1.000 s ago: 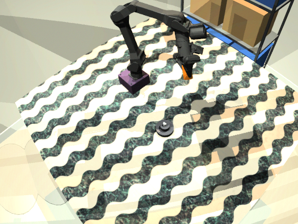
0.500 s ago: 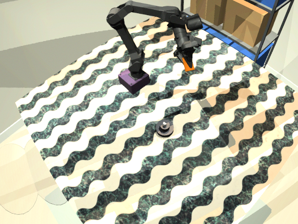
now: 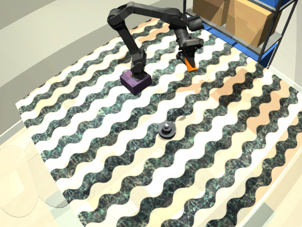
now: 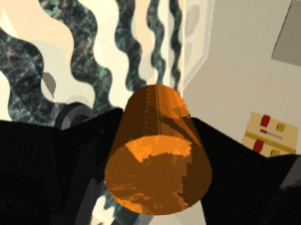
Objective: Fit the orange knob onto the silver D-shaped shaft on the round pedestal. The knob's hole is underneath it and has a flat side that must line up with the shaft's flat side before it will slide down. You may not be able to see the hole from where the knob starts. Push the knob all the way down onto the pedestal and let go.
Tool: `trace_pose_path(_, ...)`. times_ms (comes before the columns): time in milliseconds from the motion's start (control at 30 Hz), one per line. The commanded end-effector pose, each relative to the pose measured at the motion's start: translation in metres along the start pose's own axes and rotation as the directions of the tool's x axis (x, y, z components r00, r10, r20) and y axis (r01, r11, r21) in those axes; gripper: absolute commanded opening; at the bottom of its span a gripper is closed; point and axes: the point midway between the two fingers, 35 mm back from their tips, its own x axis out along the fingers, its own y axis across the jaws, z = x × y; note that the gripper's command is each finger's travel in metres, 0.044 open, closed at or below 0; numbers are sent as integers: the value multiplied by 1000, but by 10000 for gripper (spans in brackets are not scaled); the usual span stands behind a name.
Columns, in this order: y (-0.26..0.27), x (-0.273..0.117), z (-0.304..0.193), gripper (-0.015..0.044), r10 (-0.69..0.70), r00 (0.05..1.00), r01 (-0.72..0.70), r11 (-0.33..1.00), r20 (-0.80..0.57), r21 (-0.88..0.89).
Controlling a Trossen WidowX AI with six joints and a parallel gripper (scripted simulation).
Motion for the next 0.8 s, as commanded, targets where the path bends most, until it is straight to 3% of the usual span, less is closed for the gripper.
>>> trace_pose_path(0, -2, -2, -1, 0, -50, 999, 50, 999, 6, 17)
trace_pose_path(767, 1, 0, 0, 0, -17, 1000, 17, 1000, 0, -2)
